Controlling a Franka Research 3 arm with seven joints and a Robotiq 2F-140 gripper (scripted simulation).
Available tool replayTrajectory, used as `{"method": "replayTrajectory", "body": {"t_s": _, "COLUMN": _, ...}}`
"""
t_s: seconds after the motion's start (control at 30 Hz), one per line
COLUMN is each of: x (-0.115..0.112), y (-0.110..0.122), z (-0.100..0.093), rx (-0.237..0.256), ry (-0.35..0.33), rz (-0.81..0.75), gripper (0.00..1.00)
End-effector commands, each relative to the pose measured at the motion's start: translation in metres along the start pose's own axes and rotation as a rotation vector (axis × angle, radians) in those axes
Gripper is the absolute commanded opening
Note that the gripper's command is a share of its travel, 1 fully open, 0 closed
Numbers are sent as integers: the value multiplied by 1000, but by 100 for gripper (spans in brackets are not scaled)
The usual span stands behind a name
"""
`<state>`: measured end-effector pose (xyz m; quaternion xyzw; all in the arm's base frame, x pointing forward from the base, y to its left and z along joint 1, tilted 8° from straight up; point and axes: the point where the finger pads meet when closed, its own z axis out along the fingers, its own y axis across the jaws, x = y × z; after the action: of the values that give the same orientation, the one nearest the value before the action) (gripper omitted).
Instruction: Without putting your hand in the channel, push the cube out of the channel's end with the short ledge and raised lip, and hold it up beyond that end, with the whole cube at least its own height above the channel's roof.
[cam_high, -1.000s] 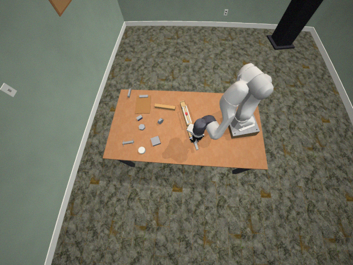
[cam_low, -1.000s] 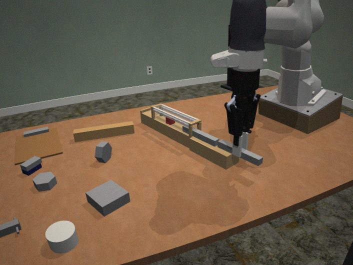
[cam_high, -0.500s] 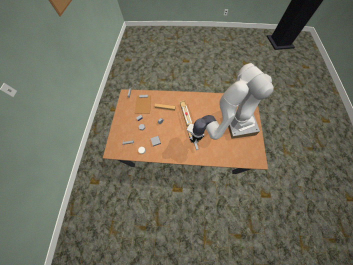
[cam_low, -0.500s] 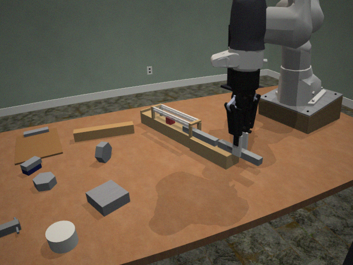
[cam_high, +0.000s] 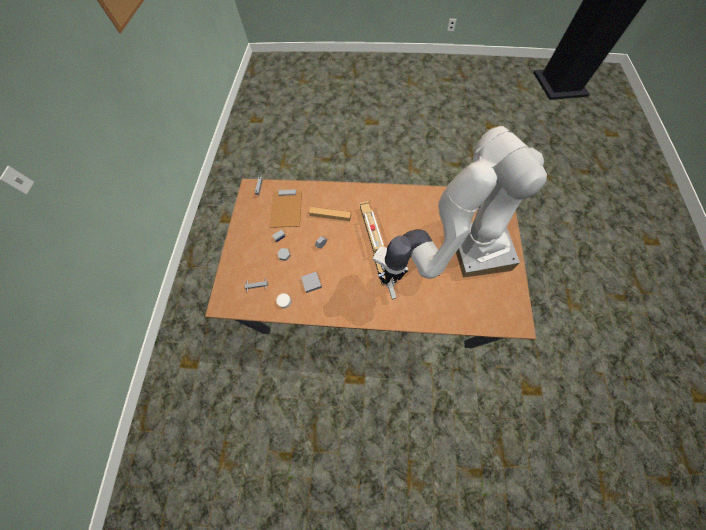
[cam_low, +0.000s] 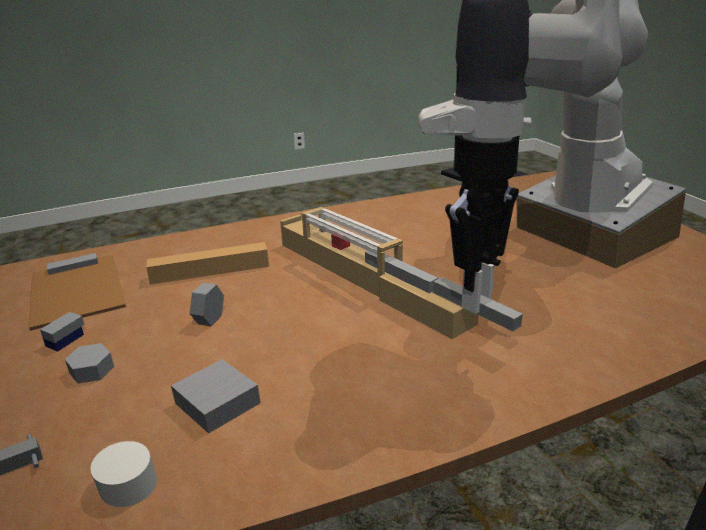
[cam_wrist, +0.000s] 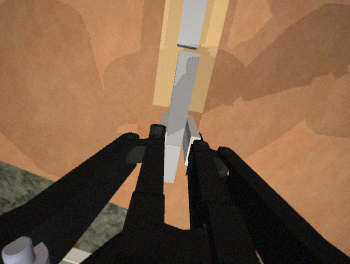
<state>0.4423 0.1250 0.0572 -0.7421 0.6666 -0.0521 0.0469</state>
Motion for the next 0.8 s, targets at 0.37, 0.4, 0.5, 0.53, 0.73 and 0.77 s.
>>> {"method": "replayTrajectory", "body": {"t_s": 0.37, "x": 22, "y": 0, "z": 0, "rx": 0, "ry": 0, "rz": -3, "gripper": 0}}
{"method": "replayTrajectory", "body": {"t_s": 0.4, "x": 24, "y": 0, "z": 0, "rx": 0, "ry": 0, "rz": -3, "gripper": 0}}
{"method": "replayTrajectory", "body": {"t_s": 0.5, "x": 26, "y": 0, "z": 0, "rx": 0, "ry": 0, "rz": -3, "gripper": 0}}
{"method": "replayTrajectory", "body": {"t_s": 0.53, "x": 29, "y": 0, "z": 0, "rx": 0, "ry": 0, "rz": -3, "gripper": 0}}
{"method": "replayTrajectory", "body": {"t_s": 0.73, "x": 44, "y": -1, "z": 0, "rx": 0, "ry": 0, "rz": -3, "gripper": 0}}
{"method": "replayTrajectory", "body": {"t_s": 0.77, "x": 47, "y": -1, "z": 0, "rx": 0, "ry": 0, "rz": -3, "gripper": 0}}
